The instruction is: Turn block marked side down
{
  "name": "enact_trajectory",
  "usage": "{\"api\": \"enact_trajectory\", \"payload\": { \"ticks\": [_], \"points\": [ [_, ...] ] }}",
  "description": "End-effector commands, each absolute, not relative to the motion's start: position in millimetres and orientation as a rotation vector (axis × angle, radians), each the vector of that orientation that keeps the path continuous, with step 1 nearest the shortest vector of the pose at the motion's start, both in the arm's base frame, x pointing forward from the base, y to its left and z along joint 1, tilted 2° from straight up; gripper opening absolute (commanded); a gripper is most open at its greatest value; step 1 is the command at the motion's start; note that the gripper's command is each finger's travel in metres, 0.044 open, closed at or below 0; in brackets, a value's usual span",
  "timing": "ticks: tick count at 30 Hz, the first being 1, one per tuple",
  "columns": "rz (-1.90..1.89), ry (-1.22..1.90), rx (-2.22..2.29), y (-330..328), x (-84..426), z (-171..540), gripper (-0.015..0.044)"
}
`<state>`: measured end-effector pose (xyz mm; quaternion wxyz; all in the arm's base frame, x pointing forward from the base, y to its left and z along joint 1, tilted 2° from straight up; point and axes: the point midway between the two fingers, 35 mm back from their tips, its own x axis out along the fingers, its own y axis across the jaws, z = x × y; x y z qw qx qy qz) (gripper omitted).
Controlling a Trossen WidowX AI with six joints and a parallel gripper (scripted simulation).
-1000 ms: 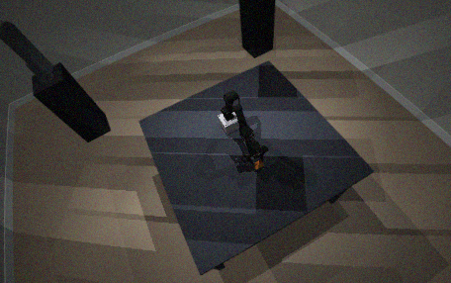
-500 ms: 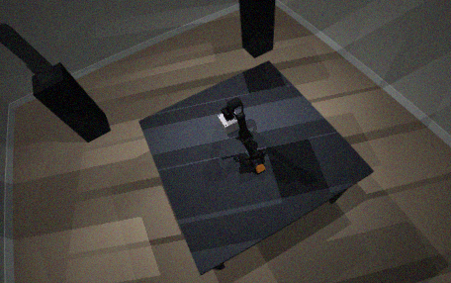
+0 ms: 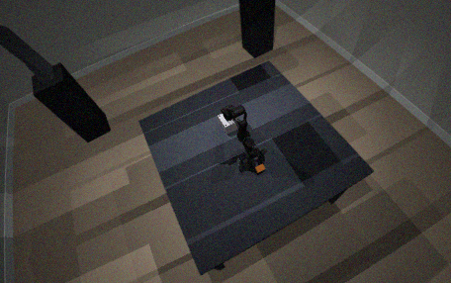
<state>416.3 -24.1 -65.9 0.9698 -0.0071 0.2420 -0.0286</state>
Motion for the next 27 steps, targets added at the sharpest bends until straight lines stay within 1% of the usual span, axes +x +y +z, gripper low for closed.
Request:
{"api": "enact_trajectory", "payload": {
  "ticks": [1, 10, 24, 27],
  "points": [
    [-0.053, 0.453, -0.016, -23.2, 406.0, -69.7, 0.0000],
    [-0.053, 0.371, -0.023, -23.1, 398.6, -63.4, 0.0000],
    [-0.053, 0.371, -0.023, -23.1, 398.6, -63.4, 0.0000],
    [-0.053, 0.371, -0.023, -23.1, 398.6, -63.4, 0.0079]
  ]
}}
